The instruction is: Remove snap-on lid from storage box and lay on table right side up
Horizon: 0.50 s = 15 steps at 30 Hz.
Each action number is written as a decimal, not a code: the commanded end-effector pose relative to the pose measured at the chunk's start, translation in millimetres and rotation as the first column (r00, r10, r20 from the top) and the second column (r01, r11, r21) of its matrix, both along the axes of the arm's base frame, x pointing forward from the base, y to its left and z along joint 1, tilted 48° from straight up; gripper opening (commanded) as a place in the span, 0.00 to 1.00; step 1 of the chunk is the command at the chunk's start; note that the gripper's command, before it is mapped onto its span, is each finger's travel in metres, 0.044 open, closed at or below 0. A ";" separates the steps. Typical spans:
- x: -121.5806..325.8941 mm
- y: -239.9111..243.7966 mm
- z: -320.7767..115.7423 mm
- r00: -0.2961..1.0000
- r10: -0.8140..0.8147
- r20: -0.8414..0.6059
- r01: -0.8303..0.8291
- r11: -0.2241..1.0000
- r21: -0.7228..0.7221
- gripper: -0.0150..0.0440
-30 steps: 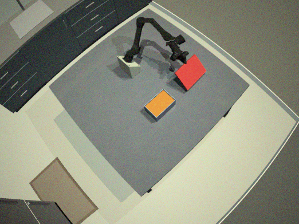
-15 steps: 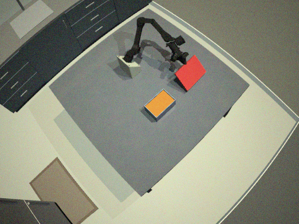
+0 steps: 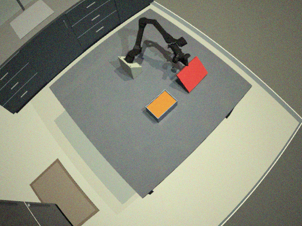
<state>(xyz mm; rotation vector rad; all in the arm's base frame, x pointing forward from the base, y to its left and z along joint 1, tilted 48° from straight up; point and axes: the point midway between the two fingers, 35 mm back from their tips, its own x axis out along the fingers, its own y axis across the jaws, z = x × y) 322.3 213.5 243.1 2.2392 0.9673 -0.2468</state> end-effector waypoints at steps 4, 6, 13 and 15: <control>1.2 2.6 -3.5 1.000 -0.012 0.002 0.012 1.000 0.000 0.25; 1.1 3.8 -4.5 1.000 -0.012 0.002 0.012 1.000 0.000 0.25; 0.6 8.0 -8.2 1.000 -0.012 0.002 0.012 1.000 0.000 0.25; 0.5 9.2 -9.2 1.000 -0.012 0.002 0.012 1.000 0.000 0.25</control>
